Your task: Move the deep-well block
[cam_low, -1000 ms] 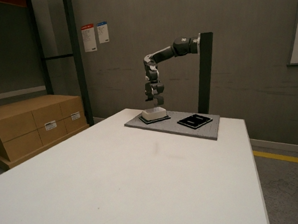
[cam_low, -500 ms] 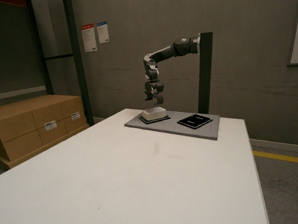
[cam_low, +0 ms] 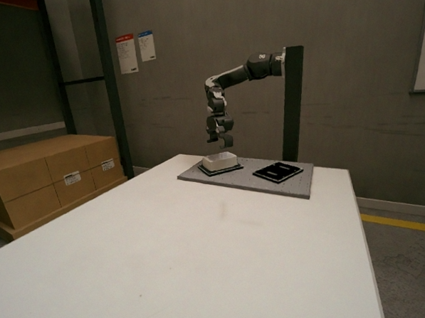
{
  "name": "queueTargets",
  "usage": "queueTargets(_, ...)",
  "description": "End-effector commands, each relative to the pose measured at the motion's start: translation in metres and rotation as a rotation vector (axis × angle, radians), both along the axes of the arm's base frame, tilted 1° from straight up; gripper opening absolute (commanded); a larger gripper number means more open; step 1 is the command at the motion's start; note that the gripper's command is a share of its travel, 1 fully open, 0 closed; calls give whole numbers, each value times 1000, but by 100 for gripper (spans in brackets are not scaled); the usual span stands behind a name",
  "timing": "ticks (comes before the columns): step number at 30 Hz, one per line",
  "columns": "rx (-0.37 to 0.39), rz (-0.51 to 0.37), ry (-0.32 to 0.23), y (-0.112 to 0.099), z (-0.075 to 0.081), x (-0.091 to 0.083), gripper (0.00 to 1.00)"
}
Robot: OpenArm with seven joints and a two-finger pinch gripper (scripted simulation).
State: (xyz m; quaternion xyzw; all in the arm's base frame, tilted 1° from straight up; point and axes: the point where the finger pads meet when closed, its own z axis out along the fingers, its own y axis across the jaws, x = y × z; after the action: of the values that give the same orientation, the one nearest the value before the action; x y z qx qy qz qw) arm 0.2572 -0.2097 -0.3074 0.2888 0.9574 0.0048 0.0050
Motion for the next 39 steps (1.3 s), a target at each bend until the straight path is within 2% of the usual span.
queueTargets(1, -1, -5, -5, -1, 3, 1, 77)
queueTargets(31, 2, -2, -2, -1, 2, 0, 77)
queueTargets(36, -1, -6, -6, -2, -53, 0, 77)
queueTargets(39, -1, -6, -6, -2, -53, 0, 77)
